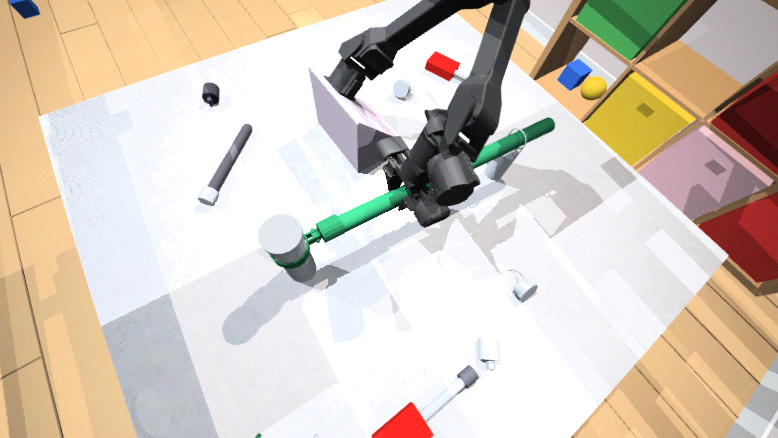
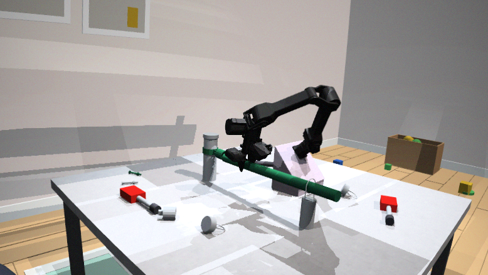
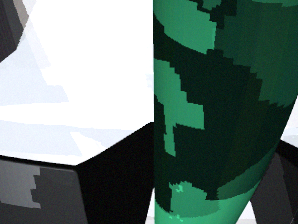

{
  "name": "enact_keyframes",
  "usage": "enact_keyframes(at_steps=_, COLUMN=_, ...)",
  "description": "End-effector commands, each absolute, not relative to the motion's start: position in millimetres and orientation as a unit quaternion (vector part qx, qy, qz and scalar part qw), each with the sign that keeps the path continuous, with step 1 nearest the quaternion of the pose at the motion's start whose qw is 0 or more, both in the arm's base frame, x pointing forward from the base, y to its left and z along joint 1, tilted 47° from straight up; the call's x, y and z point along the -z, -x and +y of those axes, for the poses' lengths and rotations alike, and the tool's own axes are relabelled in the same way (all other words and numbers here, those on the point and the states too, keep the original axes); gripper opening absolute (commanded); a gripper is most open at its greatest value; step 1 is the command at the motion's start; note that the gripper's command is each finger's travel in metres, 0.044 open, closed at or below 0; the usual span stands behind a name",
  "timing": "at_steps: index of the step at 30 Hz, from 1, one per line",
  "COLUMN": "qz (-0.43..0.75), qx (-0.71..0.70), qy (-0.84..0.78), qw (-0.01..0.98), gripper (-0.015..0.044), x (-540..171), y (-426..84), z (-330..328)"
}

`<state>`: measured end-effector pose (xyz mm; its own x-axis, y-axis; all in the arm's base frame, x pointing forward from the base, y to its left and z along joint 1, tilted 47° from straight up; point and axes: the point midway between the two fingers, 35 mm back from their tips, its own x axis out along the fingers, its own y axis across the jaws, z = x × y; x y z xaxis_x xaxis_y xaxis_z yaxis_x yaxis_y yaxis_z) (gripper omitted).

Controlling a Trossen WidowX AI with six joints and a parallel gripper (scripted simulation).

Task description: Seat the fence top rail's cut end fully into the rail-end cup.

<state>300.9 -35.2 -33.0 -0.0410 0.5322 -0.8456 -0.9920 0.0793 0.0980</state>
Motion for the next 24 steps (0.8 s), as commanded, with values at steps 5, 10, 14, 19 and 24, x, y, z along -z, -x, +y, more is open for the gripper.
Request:
enact_keyframes(at_steps=5, qz=0.39, qx=-0.602, qy=0.305, qw=0.626, gripper=0.0, x=33.9, y=-302.0, z=-44.6)
enact_keyframes(at_steps=10, qz=0.39, qx=-0.602, qy=0.305, qw=0.626, gripper=0.0, x=33.9, y=-302.0, z=-44.6)
enact_keyframes(at_steps=14, qz=0.39, qx=-0.602, qy=0.305, qw=0.626, gripper=0.0, x=33.9, y=-302.0, z=-44.6)
enact_keyframes(at_steps=19, qz=0.39, qx=-0.602, qy=0.305, qw=0.626, gripper=0.0, x=33.9, y=-302.0, z=-44.6)
enact_keyframes(at_steps=24, qz=0.389, qx=-0.604, qy=0.304, qw=0.626, gripper=0.0, x=33.7, y=-301.8, z=-42.2)
